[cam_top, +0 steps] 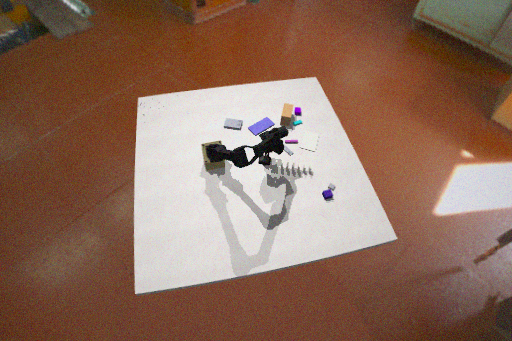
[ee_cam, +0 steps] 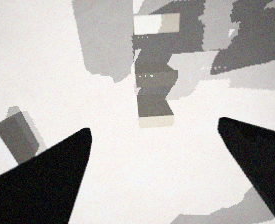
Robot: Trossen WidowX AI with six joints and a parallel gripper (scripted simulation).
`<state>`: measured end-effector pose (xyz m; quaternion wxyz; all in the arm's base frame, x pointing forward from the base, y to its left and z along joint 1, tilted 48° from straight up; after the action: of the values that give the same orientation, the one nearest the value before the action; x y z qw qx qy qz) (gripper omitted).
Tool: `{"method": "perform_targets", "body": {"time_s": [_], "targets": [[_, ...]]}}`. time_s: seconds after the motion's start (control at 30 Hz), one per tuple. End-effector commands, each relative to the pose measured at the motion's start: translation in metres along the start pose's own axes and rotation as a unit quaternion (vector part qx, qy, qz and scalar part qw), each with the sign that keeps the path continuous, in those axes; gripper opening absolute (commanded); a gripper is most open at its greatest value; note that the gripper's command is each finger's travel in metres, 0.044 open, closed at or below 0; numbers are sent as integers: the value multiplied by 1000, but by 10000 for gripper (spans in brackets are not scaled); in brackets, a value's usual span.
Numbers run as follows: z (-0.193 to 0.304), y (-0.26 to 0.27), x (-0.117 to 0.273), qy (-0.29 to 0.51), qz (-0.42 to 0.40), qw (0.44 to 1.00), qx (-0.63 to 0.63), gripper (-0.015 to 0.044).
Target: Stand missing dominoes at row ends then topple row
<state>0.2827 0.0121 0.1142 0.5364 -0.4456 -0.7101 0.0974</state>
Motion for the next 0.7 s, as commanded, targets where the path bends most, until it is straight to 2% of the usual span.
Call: {"method": "perform_targets", "body": {"time_s": [0.0,0.1,0.17,0.43,0.67], "targets": [[-2,3,62,-2,-8,1000,-3,440],[2,-1,99,-4,-4,1000,-4,440],[3,-3,105,-4,-3,1000,-4,440],[3,2,103,-4,-4,1000,-3,440],[13,72,68,3,-10,1000,14,440]]}}
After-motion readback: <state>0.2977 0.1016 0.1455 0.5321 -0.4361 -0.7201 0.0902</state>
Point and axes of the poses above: the point midway between the two fingers, 35 mm back from their tips, its own x axis back along the fingers, its own y axis across the jaws, z = x × y, the point moved 10 cm from there along x, back along the fingers, and after that the axes turned 7 degrees about -x, right-handed, at the moved point
